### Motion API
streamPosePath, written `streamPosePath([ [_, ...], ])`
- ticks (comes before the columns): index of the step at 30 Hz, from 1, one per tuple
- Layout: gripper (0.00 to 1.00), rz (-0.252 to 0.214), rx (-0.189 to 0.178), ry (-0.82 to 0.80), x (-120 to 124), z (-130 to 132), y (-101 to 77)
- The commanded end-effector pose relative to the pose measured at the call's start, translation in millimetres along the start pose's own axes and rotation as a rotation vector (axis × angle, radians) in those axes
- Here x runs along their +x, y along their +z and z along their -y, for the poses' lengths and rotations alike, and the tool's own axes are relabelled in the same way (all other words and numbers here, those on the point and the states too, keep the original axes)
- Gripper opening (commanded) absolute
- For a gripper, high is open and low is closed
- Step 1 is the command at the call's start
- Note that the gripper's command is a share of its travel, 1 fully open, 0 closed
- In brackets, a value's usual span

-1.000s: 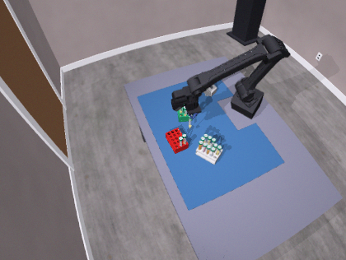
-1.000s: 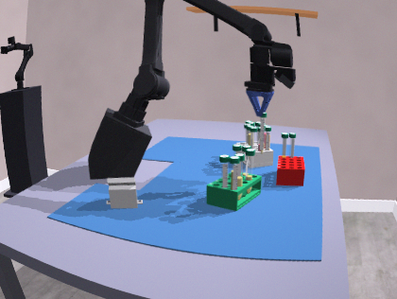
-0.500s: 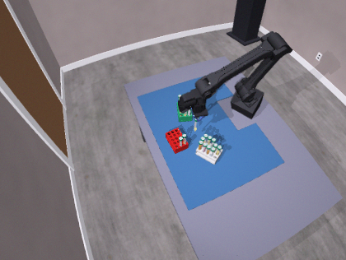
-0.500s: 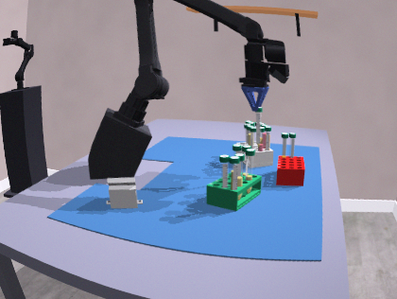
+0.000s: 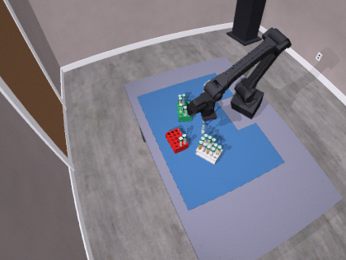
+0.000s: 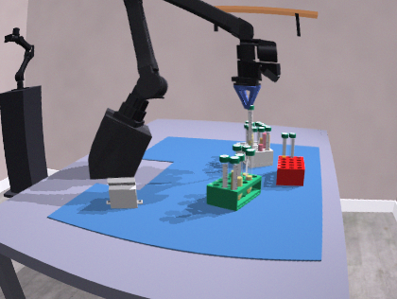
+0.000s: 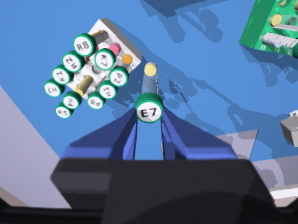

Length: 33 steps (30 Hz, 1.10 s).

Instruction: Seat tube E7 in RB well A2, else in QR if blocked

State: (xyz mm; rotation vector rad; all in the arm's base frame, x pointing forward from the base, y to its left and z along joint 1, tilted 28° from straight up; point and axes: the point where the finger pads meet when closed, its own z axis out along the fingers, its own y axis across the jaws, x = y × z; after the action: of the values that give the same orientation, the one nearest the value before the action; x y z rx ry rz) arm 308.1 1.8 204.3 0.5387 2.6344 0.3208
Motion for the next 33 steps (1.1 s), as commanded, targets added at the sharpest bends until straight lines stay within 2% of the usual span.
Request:
streamPosePath([
  [1,0.00,0.016,-0.010,0.025,5,-4,-4.0],
  [33,0.00,0.001,-0.010,0.030,86,-62,-4.1],
])
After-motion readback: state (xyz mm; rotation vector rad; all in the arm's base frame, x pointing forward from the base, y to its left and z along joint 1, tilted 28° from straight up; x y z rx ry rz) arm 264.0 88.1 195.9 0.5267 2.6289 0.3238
